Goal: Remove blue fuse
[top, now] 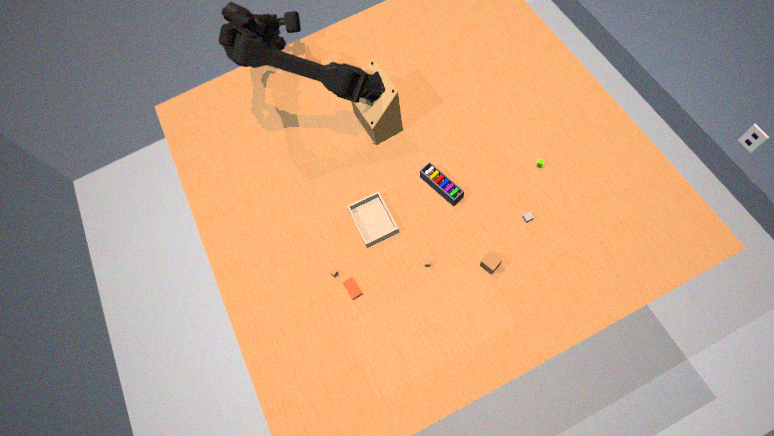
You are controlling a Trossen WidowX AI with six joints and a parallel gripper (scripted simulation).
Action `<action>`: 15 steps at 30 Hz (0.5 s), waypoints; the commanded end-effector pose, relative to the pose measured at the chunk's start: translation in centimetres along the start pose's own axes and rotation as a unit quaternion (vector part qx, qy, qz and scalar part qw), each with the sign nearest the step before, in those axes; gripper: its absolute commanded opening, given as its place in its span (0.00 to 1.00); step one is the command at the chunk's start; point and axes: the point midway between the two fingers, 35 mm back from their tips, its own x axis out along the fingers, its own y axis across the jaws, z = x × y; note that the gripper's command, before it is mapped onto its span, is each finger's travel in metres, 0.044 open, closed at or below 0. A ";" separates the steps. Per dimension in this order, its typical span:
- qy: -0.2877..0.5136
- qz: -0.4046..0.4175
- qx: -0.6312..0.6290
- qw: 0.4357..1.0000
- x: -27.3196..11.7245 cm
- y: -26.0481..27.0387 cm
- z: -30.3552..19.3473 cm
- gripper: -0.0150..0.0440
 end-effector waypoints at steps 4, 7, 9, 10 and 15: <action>0.001 0.000 0.000 1.000 -2.3 0.6 -2.2 0.93; 0.001 0.000 0.000 1.000 -2.5 0.7 -2.4 0.93; 0.001 0.000 0.000 1.000 -2.5 0.7 -2.4 0.93; 0.001 0.000 0.000 1.000 -2.5 0.7 -2.4 0.93; 0.000 0.000 0.018 1.000 -2.1 0.0 -0.9 0.71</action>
